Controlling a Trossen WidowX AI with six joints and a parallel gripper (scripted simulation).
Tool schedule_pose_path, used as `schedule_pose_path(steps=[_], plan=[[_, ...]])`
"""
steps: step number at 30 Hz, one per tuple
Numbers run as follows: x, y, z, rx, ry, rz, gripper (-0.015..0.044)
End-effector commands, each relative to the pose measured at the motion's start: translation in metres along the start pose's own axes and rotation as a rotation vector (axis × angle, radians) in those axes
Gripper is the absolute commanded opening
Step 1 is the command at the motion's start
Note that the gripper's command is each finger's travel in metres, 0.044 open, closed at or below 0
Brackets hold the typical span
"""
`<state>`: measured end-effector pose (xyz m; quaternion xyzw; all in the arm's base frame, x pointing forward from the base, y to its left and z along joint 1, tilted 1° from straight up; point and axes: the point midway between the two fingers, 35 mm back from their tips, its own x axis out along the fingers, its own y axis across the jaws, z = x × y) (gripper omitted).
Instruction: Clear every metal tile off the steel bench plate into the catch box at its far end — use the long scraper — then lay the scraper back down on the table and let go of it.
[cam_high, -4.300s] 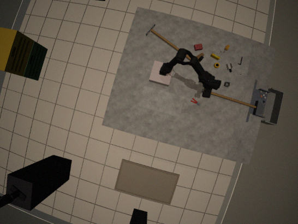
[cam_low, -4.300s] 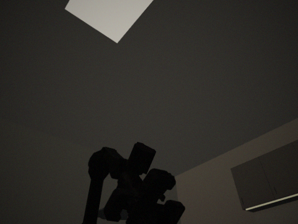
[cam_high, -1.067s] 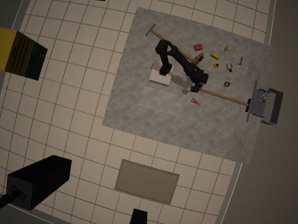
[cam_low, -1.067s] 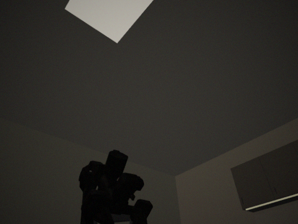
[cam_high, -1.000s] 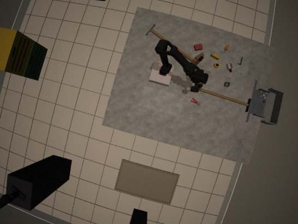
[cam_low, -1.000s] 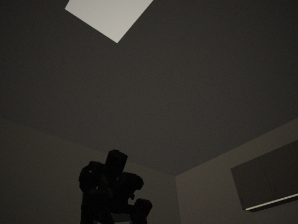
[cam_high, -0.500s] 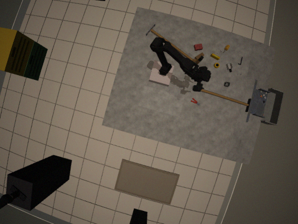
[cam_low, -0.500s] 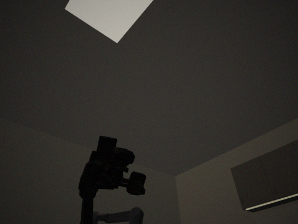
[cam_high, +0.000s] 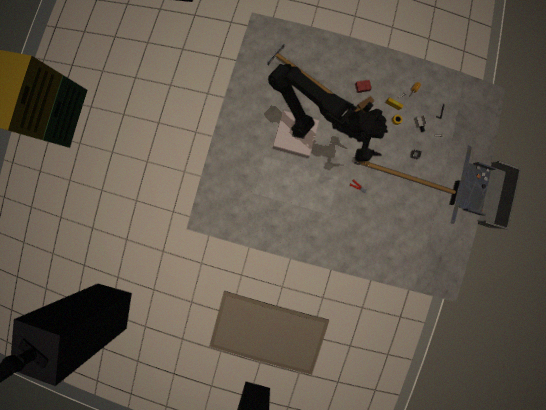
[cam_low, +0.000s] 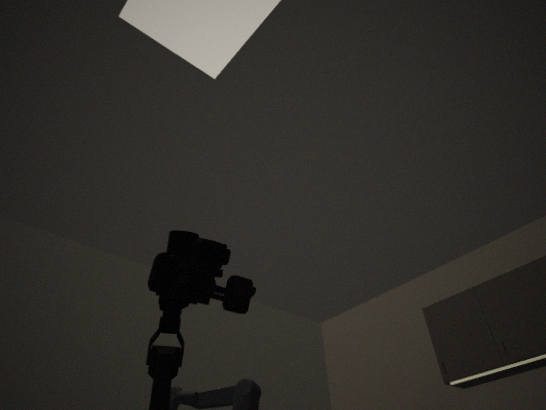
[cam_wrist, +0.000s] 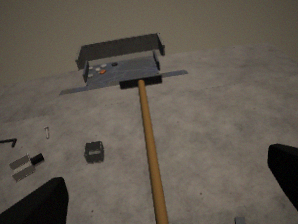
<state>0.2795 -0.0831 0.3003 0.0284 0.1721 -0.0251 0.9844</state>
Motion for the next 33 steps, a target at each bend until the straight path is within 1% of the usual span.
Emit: schedule_pose_path(steps=[1,10,33], plan=[[-0.017,0.005,0.018,-0.012,-0.062,0.009,0.044],[-0.06,0.018,0.052,-0.055,-0.196,0.023,0.044],[-0.061,0.02,0.054,-0.051,-0.201,0.021,0.044]])
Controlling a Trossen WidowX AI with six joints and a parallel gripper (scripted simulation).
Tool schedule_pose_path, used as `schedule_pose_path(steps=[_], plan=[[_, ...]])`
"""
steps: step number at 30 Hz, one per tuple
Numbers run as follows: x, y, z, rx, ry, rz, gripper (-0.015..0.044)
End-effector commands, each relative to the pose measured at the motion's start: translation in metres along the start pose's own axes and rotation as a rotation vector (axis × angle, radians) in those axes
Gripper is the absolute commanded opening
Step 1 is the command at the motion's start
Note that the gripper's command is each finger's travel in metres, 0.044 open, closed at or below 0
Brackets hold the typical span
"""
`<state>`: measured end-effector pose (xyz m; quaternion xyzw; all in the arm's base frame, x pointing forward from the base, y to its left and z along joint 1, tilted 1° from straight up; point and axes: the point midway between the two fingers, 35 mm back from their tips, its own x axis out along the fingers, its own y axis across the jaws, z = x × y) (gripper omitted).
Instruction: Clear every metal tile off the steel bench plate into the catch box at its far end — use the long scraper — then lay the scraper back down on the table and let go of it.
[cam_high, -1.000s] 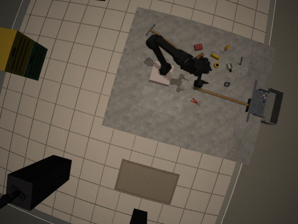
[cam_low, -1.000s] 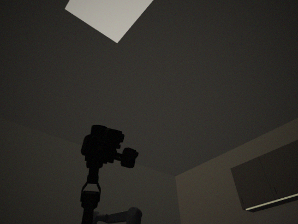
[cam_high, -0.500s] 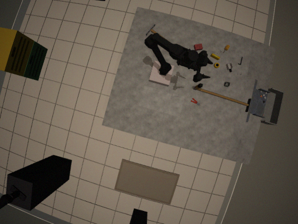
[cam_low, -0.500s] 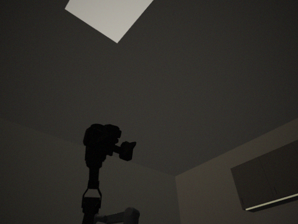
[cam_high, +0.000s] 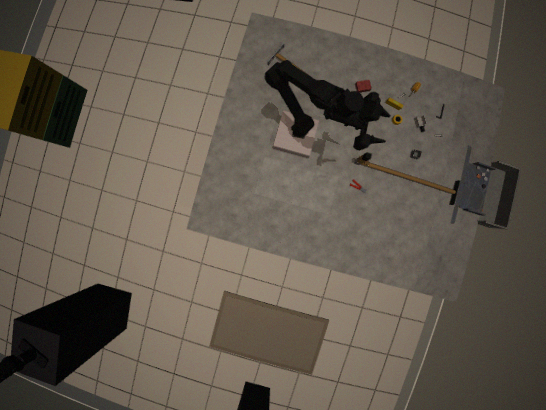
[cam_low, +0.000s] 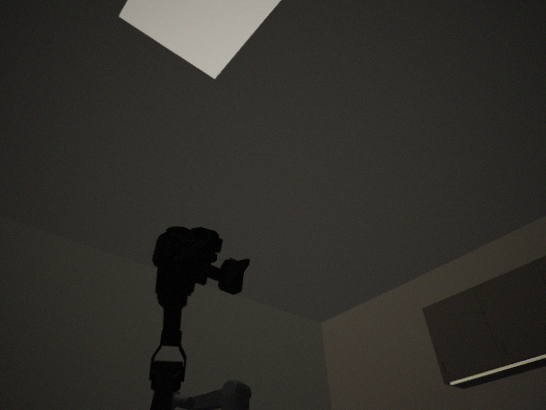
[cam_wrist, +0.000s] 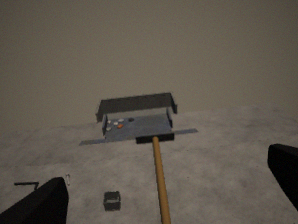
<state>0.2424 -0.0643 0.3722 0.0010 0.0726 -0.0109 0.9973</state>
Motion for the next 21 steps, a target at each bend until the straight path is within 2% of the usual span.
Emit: schedule_pose_path(steps=[1,10,21], plan=[[0.0,0.0,0.0,0.003,0.001,-0.004,0.044],[0.0,-0.001,0.0,0.004,0.003,-0.004,0.044],[0.042,-0.016,-0.052,0.053,0.163,-0.024,0.044]])
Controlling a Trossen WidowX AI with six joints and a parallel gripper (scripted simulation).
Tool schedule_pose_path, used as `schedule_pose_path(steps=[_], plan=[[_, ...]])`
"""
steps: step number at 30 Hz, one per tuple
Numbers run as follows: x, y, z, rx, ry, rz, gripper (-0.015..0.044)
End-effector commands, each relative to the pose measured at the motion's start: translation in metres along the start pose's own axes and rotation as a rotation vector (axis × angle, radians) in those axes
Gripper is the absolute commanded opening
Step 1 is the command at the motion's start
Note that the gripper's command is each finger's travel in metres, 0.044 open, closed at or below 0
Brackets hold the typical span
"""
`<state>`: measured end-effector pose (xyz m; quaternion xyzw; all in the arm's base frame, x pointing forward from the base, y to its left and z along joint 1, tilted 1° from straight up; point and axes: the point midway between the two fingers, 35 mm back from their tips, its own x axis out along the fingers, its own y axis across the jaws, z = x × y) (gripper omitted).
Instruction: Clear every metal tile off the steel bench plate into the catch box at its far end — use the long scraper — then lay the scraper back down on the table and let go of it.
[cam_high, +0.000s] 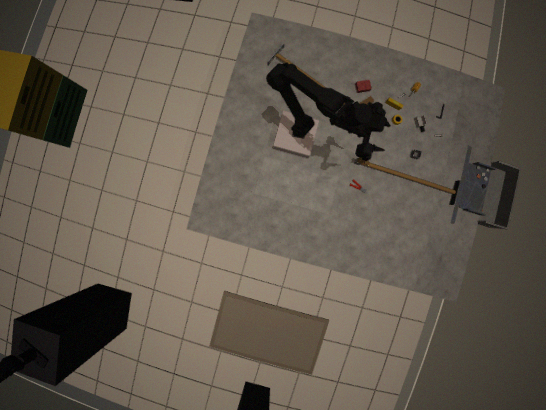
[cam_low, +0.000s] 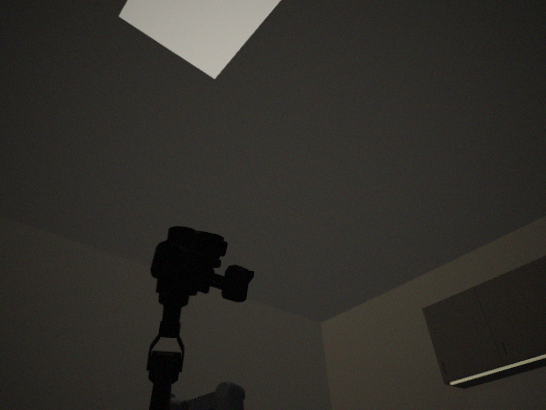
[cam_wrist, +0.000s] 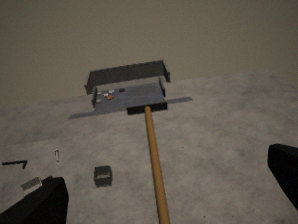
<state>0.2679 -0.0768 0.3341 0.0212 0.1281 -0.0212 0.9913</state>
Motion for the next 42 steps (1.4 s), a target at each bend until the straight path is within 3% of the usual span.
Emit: schedule_pose_path(steps=[1,16,31,42], plan=[[0.017,-0.005,-0.022,0.016,0.067,-0.008,0.044],[0.068,-0.012,-0.105,0.039,0.321,-0.035,0.044],[0.094,-0.005,-0.194,0.0,0.584,-0.053,0.044],[0.083,-0.004,-0.179,-0.005,0.603,-0.051,0.044]])
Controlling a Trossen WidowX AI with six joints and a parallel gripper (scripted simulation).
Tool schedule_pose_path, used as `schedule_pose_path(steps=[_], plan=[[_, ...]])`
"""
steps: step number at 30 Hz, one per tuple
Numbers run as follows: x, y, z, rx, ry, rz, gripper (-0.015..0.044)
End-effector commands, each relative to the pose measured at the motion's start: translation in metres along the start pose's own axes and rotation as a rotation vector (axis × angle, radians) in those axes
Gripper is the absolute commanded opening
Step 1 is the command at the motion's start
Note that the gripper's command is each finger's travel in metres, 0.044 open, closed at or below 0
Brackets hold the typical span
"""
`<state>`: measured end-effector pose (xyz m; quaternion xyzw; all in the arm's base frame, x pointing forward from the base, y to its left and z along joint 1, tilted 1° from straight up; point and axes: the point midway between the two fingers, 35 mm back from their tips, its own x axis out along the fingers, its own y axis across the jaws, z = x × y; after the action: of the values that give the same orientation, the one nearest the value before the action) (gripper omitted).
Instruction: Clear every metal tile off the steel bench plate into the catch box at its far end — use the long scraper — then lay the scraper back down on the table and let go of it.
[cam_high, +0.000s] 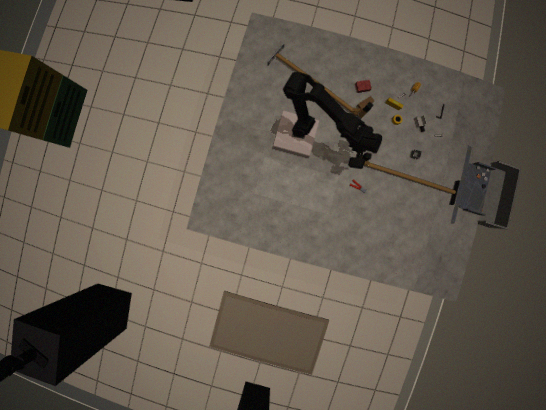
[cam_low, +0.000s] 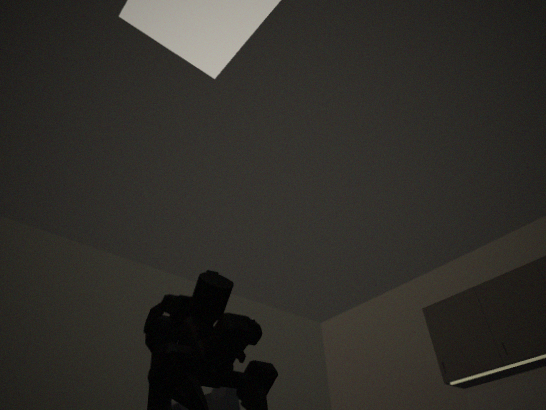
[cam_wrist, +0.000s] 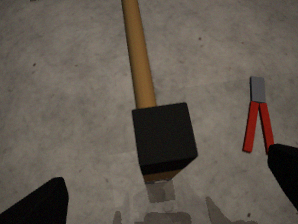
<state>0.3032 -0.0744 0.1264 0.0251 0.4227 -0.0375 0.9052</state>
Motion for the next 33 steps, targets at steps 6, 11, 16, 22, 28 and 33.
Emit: schedule_pose_path(steps=[6,11,16,22,28,33], plan=[[-0.035,0.0,0.016,-0.009,-0.004,-0.003,0.044],[-0.034,0.0,0.014,-0.01,-0.003,-0.003,0.044],[-0.02,0.0,0.004,-0.01,-0.003,-0.003,0.044],[-0.007,0.0,-0.008,-0.01,-0.003,-0.003,0.044],[-0.004,0.0,-0.008,-0.01,-0.003,-0.003,0.044],[0.004,-0.001,-0.007,-0.01,-0.003,-0.003,0.044]])
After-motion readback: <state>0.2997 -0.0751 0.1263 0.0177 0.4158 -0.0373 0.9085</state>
